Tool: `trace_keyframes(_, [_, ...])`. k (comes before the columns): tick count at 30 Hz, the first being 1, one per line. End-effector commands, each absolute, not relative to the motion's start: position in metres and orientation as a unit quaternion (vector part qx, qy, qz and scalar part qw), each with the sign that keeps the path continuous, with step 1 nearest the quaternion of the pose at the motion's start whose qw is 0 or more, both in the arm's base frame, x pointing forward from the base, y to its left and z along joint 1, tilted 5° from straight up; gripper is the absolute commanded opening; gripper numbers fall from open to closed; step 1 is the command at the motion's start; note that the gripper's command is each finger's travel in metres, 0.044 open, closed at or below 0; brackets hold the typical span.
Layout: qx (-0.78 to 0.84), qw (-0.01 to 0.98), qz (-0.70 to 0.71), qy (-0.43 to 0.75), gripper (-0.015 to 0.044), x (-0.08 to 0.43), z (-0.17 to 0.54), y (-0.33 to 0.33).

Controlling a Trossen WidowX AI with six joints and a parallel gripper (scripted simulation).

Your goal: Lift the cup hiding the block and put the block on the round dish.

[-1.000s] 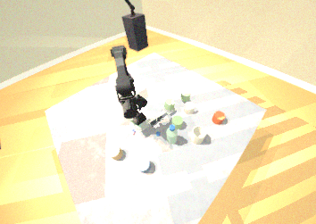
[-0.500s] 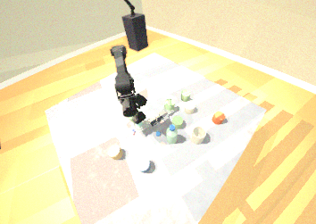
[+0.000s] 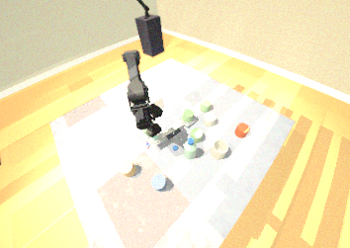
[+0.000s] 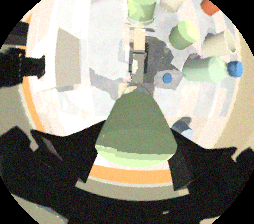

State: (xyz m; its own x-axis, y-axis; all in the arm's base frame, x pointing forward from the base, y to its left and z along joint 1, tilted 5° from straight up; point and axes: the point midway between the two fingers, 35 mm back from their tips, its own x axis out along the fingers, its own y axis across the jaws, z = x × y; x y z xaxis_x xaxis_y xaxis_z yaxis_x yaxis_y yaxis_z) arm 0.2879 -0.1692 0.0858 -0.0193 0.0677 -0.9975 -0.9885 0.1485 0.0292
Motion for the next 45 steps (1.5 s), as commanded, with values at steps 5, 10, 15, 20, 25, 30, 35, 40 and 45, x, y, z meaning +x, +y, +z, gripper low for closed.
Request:
trace_keyframes(5, [-0.438, 0.546, 0.483, 0.525, 0.0000, 0.288, 0.085, -0.169])
trace_keyframes(10, [-0.438, 0.546, 0.483, 0.525, 0.0000, 0.288, 0.085, -0.169])
trace_keyframes(15, [-0.438, 0.546, 0.483, 0.525, 0.0000, 0.288, 0.085, -0.169])
trace_keyframes(20, [-0.438, 0.546, 0.483, 0.525, 0.0000, 0.288, 0.085, -0.169])
trace_keyframes(25, [-0.438, 0.546, 0.483, 0.525, 0.0000, 0.288, 0.085, -0.169])
trace_keyframes(30, [-0.438, 0.546, 0.483, 0.525, 0.0000, 0.288, 0.085, -0.169])
trace_keyframes(35, [-0.439, 0.546, 0.482, 0.526, 0.0000, 0.276, 0.077, -0.186])
trace_keyframes(40, [-0.441, 0.545, 0.481, 0.527, 0.0000, 0.250, 0.060, -0.217])
trace_keyframes(45, [-0.443, 0.543, 0.480, 0.528, 0.0000, 0.220, 0.043, -0.243])
